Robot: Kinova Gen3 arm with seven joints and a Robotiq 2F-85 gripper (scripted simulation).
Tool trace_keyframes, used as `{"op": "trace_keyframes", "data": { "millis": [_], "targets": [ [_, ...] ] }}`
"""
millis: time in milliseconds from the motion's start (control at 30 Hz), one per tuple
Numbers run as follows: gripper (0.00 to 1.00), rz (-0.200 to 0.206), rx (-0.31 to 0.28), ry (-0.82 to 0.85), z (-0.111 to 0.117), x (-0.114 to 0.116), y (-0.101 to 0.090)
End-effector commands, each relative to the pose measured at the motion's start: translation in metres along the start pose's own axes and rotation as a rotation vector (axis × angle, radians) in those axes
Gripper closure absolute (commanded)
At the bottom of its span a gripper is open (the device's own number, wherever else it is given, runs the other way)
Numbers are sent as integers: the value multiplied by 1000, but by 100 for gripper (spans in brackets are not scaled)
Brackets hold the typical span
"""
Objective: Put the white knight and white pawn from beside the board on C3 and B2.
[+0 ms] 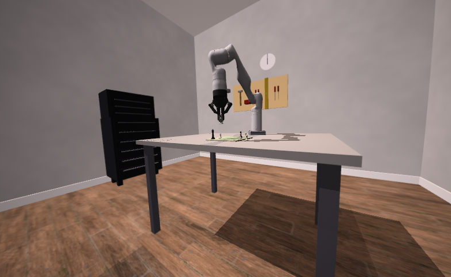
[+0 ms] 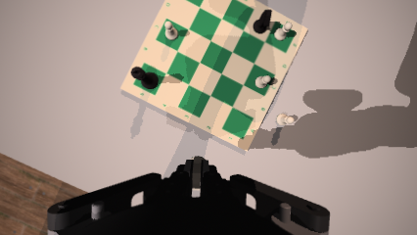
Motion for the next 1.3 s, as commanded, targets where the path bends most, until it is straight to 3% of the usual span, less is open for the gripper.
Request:
{"op": "trace_keyframes", "data": {
  "millis": [0,267,467,533,767,900,1267],
  "targets": [
    [100,2,-6,1,-1,-1,-3],
    [100,2,-6,-4,1,-1,-3],
    [100,0,-7,-93,35,-5,-6],
    [100,0,-7,-93,35,-5,-6],
    [100,2,-6,-276,109,-8,-9],
    [100,4,-4,-339,137,-8,-9],
    [100,4,-4,-352,142,-8,-9]
  ]
}}
Point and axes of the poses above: the point where the finger pads meet when closed, its own y axis out along the fingers, its own x axis across the jaws, z = x × y, the point moved 5 cm from there along -y, back along the fingers, and after that the axes turned 13 degrees about y, right-handed, at the moved point
